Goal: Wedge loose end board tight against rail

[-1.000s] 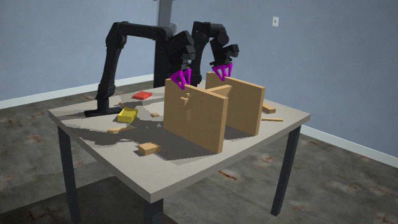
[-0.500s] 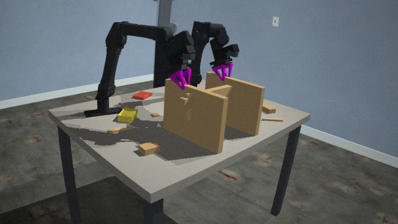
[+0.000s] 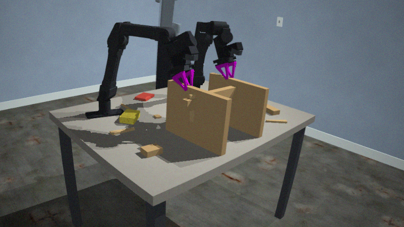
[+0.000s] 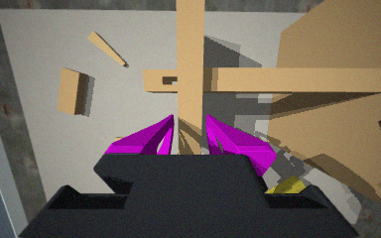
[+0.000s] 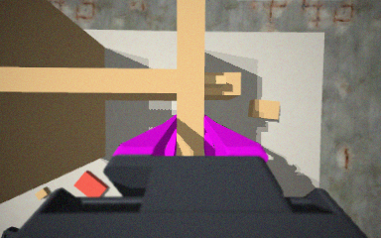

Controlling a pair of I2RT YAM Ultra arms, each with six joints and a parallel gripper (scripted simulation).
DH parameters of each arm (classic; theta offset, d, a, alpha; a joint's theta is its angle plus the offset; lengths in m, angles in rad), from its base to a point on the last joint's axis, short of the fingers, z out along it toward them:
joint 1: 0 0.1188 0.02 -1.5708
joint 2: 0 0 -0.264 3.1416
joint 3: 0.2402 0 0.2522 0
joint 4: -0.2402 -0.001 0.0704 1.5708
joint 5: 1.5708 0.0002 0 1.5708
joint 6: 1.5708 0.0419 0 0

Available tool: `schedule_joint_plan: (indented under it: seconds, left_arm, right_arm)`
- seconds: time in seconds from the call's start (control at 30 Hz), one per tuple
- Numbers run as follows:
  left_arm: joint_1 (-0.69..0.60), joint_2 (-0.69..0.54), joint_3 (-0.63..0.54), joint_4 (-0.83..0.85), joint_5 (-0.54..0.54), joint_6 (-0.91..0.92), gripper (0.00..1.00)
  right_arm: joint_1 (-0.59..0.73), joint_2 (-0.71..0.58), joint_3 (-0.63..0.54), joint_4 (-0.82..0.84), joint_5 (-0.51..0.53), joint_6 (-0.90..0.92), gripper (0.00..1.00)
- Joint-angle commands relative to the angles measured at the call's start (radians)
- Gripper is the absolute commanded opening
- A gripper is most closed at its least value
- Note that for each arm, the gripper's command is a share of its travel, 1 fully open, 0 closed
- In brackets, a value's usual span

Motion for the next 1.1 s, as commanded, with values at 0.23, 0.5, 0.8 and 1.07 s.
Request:
schedule_joint_plan:
  seconds: [0.23, 0.5, 0.8, 1.07]
  left_arm:
    - [-0.001, 0.092, 0.343, -0.224, -0.011, 0.006, 0.41]
    - [-0.005, 0.133, 0.446, -0.26, -0.011, 0.012, 0.41]
    - [-0.005, 0.11, 0.452, -0.265, -0.011, 0.009, 0.41]
    - [-0.005, 0.109, 0.459, -0.264, -0.011, 0.009, 0.41]
  right_arm:
    - [-0.01, -0.031, -0.001, 0.016, -0.002, -0.002, 0.0]
    - [-0.01, -0.031, -0.001, 0.016, -0.002, -0.002, 0.0]
    - [-0.01, -0.021, -0.001, 0.01, 0.0, -0.003, 0.41]
    - [-0.01, -0.021, -0.001, 0.01, 0.0, -0.003, 0.41]
